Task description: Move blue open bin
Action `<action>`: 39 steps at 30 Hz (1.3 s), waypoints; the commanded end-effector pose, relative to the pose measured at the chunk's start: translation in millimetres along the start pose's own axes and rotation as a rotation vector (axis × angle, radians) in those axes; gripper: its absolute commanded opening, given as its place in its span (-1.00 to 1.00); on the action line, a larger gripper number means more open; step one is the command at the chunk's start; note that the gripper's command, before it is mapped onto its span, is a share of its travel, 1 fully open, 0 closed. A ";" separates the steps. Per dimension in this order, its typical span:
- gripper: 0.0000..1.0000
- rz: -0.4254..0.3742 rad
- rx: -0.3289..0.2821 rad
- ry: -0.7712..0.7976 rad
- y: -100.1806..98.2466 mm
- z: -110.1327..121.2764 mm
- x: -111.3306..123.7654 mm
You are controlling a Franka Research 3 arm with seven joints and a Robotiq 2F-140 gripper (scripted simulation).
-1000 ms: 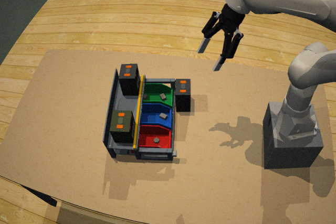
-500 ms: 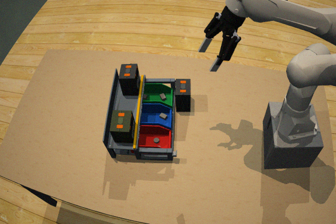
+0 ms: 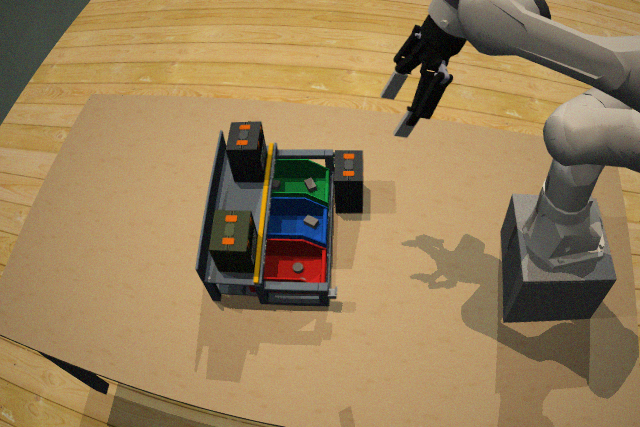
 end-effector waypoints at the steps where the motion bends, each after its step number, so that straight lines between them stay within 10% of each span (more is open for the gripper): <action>1: 0.15 0.012 -0.001 0.149 0.8 4.6 -0.3; 39: 0.15 0.041 -0.052 0.347 2.3 6.3 -0.2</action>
Point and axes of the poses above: the point where the finger pads meet when closed, its own y axis out along the fingers, its own z axis across the jaws, x = y × z, the point moved 1 cm from there along -y, back along the fingers, and after that the axes turned 6 degrees about y, right-handed, at the moved point
